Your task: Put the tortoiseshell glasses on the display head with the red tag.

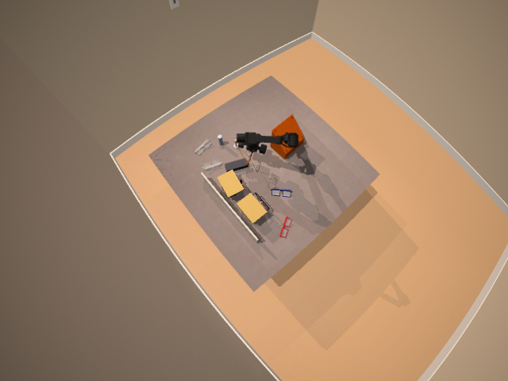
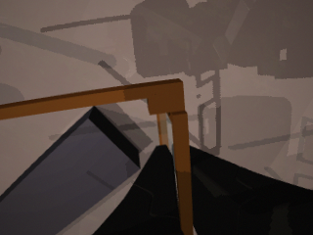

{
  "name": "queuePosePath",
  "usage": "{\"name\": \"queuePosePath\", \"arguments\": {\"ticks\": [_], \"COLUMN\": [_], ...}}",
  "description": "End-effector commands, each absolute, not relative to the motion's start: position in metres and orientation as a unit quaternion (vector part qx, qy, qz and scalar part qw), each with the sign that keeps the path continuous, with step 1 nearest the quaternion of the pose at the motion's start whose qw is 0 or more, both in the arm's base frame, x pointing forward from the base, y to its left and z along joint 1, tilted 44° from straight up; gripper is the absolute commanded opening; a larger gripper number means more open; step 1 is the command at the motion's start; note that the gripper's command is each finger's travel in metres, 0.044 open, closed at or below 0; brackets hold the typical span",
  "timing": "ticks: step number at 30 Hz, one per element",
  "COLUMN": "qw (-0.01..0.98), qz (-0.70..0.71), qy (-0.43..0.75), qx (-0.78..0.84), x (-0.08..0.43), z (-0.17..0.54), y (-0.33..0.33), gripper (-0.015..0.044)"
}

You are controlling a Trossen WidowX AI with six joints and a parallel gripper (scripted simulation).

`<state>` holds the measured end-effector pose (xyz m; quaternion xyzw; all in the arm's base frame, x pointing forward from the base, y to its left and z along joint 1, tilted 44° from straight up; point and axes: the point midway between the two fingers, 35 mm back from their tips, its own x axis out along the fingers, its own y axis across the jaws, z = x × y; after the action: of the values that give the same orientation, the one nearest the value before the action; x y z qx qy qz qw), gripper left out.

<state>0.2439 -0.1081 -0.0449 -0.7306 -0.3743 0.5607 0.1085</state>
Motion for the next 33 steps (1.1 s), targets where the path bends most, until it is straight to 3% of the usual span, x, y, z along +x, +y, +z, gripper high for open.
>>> {"name": "queuePosePath", "arguments": {"ticks": [1,33], "qw": [0.09,-0.037], "qz": [0.554,0.477], "qy": [-0.383,-0.477], "qx": [-0.734,-0.737], "x": [0.243,0.175], "z": [-0.057,-0.18], "y": [-0.127,-0.236], "gripper": [0.0,0.0]}}
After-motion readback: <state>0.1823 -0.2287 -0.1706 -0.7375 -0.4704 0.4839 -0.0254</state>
